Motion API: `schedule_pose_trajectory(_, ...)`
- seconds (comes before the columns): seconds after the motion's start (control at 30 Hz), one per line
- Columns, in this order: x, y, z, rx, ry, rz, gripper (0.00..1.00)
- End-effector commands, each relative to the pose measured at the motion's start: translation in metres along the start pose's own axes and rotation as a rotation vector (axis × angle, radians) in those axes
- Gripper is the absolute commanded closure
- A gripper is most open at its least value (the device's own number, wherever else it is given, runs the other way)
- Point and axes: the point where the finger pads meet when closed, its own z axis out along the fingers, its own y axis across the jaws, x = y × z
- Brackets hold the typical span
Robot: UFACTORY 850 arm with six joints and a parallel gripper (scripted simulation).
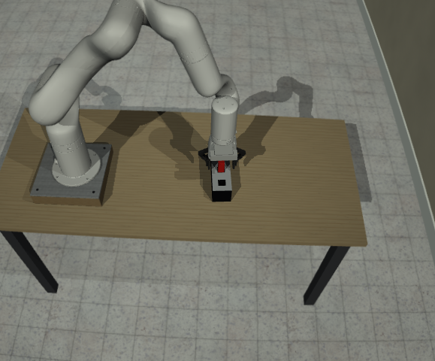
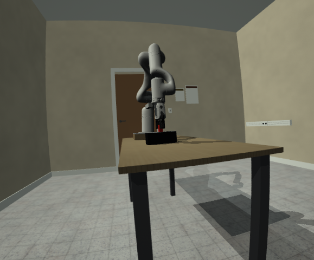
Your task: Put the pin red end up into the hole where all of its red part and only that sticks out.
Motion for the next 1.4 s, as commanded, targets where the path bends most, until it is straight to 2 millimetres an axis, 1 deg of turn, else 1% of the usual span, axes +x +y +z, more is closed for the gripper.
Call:
schedule_pose_trajectory(0.0, 0.0, -0.001, -0.001, 0.002, 0.0, 0.0, 0.0)
schedule_pose_trajectory(0.5, 0.0, -0.001, -0.001, 0.002, 0.0, 0.0, 0.0)
schedule_pose_trajectory(0.53, 0.0, -0.001, -0.013, 0.002, 0.0, 0.0, 0.0)
schedule_pose_trajectory(1.07, 0.0, -0.001, -0.013, 0.002, 0.0, 0.0, 0.0)
schedule_pose_trajectory(1.1, 0.0, -0.002, -0.025, 0.002, 0.0, 0.0, 0.0)
schedule_pose_trajectory(1.37, 0.0, -0.002, -0.025, 0.002, 0.0, 0.0, 0.0)
